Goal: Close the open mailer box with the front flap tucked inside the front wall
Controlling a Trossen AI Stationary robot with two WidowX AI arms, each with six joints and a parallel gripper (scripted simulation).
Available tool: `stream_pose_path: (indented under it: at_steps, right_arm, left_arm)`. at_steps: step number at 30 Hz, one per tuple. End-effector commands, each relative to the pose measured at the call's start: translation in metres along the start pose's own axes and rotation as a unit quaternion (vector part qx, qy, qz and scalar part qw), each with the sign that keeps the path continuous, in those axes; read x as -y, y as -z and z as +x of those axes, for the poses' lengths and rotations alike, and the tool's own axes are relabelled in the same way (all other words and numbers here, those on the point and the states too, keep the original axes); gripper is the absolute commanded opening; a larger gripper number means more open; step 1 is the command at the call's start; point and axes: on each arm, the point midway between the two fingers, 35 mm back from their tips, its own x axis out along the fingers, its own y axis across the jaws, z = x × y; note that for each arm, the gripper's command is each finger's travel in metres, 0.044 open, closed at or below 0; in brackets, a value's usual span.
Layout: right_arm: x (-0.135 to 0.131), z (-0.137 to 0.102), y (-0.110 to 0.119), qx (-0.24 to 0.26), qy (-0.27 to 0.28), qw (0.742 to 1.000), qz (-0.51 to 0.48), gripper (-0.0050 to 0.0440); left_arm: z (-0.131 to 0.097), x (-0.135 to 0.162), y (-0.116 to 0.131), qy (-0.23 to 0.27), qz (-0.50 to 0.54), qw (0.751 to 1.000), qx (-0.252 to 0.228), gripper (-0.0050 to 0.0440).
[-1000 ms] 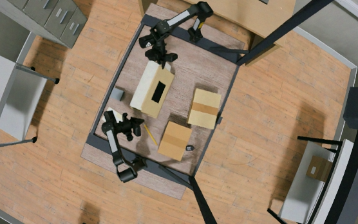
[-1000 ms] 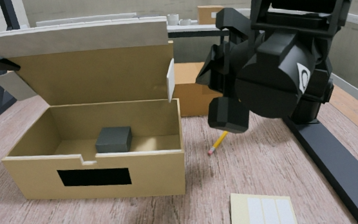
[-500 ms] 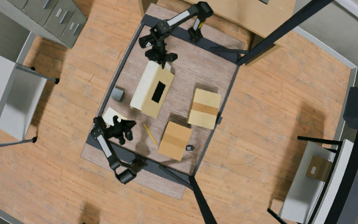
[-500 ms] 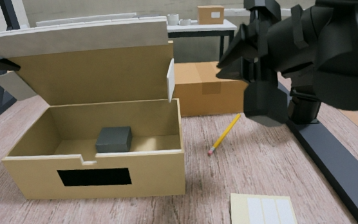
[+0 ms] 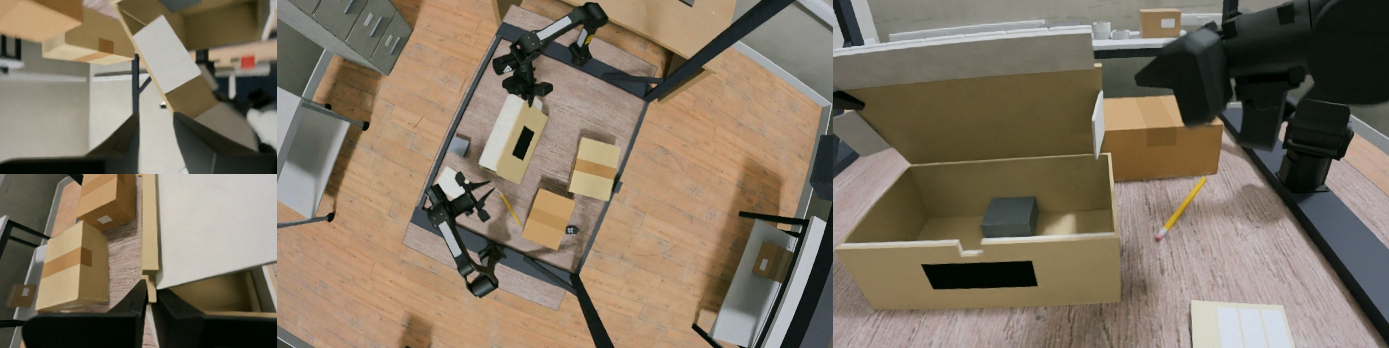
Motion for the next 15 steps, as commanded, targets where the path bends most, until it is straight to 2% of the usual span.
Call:
stream_pose_path:
  at_steps: [1,4,6,7,15]
  right_arm:
    - [-0.005,-0.006,-0.006,0.012,0.002,1.000,-0.013,-0.0050]
    - [-0.005,-0.006,-0.006,0.012,0.002,1.000,-0.013,-0.0050]
    - [-0.005,-0.006,-0.006,0.012,0.002,1.000,-0.013,-0.0050]
    - [-0.005,-0.006,-0.006,0.012,0.002,1.000,-0.013,-0.0050]
    - [-0.005,-0.006,-0.006,0.012,0.002,1.000,-0.013,-0.0050]
  left_arm:
    - [0.002,-0.005,0.009,0.015,0.119,0.993,-0.014,0.0120]
    - [0.005,-0.008,0.009,0.024,0.211,0.977,-0.013,0.0120]
    - [0.005,-0.008,0.009,0.024,0.211,0.977,-0.013,0.0120]
    - [0.005,-0.010,0.009,0.028,0.247,0.969,-0.013,0.0120]
    - [0.011,-0.018,0.011,0.055,0.491,0.870,0.000,0.0120]
